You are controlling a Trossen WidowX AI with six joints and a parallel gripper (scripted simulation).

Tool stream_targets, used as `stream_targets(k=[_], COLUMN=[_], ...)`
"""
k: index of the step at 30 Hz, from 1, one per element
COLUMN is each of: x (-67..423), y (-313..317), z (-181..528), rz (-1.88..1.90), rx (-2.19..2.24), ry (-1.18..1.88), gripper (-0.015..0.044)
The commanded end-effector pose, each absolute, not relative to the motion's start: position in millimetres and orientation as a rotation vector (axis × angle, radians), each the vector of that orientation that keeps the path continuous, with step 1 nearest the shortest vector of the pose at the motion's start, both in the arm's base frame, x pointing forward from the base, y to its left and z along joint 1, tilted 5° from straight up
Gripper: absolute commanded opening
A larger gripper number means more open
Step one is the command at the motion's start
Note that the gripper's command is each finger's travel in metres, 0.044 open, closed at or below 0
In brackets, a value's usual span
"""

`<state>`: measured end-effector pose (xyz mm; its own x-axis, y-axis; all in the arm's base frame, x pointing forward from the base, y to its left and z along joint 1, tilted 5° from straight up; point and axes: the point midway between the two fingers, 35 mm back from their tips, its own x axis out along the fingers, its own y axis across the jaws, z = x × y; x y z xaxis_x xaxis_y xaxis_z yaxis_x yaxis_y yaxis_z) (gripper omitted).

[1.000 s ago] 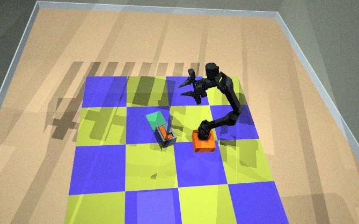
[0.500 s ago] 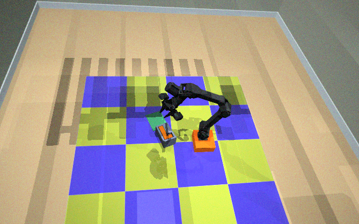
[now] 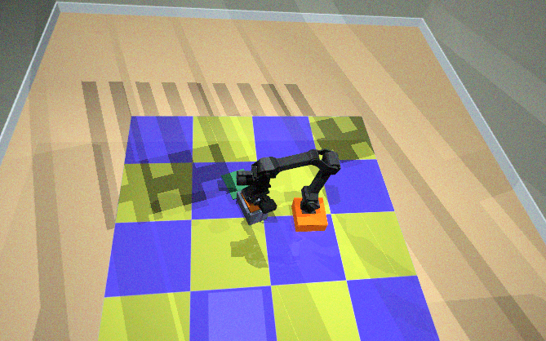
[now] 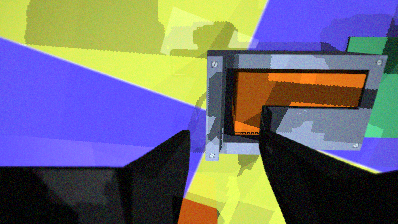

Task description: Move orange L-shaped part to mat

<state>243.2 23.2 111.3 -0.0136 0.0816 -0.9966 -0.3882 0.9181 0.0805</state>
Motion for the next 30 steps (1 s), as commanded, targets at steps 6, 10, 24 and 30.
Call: stream_targets(k=[6,10,24,30], x=[241.6,238.8,237.5,237.5], y=[24.6,27.2,27.9,28.6], z=[82.7,40.1,26.7,16.7], rz=[0.354,0.354,0.354,0.354], rx=[-0.249,-0.249,-0.249,-0.249], ry=[1.568,1.568,1.568,1.568], gripper=[0.018,0.018,0.018,0.018])
